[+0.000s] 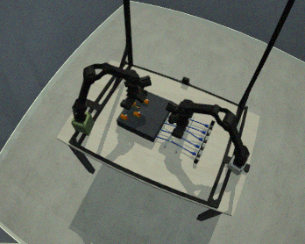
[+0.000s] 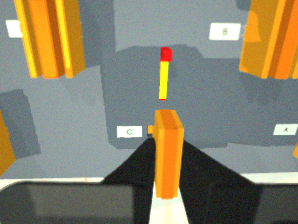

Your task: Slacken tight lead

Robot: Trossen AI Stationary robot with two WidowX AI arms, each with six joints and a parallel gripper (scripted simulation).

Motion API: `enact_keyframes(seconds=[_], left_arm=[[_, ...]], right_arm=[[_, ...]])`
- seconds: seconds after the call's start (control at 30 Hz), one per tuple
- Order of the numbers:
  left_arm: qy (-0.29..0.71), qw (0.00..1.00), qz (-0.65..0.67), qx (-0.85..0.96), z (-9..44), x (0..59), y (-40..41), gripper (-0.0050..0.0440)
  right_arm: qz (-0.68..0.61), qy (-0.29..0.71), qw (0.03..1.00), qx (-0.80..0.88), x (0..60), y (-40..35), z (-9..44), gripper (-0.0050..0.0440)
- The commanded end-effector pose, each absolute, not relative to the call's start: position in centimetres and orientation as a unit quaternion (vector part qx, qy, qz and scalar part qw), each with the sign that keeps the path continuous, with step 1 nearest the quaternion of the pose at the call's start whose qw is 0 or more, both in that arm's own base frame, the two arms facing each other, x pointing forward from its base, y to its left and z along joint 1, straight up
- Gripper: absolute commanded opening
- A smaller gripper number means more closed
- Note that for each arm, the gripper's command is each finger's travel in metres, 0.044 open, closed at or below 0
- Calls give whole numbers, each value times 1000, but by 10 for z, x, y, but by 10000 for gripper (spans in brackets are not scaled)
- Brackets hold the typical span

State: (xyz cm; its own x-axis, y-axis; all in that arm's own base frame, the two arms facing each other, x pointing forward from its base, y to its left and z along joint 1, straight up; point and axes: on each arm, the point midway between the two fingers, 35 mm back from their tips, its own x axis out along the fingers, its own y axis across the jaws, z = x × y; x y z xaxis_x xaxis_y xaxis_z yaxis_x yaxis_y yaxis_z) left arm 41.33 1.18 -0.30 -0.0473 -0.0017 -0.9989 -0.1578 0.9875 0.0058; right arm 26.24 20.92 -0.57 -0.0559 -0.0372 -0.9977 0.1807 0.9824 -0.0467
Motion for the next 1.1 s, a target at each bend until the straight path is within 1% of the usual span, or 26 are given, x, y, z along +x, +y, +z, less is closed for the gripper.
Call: enact_keyframes(seconds=[0.0,0.37,0.4,0.93,0.97,1.07], left_arm=[[704,706,56,-56,21,421,12,-50],[704,706,56,-56,21,421,12,-50],[713,697,56,-56,34,417,12,-50],[713,697,56,-56,34,417,12,-50],[725,684,57,-55,44,412,12,-50],[725,684,57,-55,44,412,12,-50]], right_arm=[[-70,713,695,59,267,213,14,-50],[-70,713,695,59,267,213,14,-50],[-71,713,695,59,267,213,15,-50],[-71,713,695,59,267,213,15,-50],[-72,714,694,58,268,213,15,-50],[-72,714,694,58,268,213,15,-50]])
